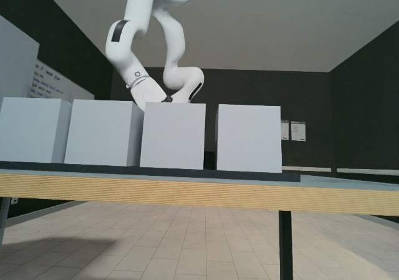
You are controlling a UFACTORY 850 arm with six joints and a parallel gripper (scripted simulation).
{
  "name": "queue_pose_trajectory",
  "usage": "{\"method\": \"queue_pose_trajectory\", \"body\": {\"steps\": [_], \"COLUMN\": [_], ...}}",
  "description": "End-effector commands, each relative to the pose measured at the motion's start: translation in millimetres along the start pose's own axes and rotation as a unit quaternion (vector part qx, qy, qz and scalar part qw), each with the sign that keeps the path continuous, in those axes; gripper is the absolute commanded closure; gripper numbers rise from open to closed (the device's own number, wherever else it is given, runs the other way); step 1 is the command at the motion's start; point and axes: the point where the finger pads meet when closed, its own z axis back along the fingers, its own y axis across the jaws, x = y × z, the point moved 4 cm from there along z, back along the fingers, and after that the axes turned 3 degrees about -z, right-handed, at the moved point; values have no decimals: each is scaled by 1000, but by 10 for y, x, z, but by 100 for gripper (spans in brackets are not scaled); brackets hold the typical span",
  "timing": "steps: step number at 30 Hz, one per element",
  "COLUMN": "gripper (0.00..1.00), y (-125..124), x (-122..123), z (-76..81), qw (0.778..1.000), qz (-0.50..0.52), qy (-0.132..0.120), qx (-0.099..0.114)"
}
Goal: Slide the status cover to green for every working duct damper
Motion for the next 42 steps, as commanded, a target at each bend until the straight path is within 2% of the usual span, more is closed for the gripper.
{"method": "queue_pose_trajectory", "body": {"steps": [1,17,18,20,21,23,24,28,29,31,32,42], "gripper": [81,81,77,77,73,73,69,69,65,65,61,61], "y": [-1,-1,-1,-1,-1,-1,-1,-1,-1,-1,-1,-1], "x": [5,5,5,5,5,5,5,5,5,5,5,5], "z": [3,3,3,3,3,3,3,3,3,3,3,5], "qw": [1000,1000,1000,1000,1000,1000,1000,1000,1000,1000,1000,1000], "qz": [0,0,0,0,0,0,0,0,0,0,0,0], "qy": [0,0,0,0,0,0,0,0,0,0,0,0], "qx": [1,1,1,1,1,1,1,1,1,1,1,1]}}
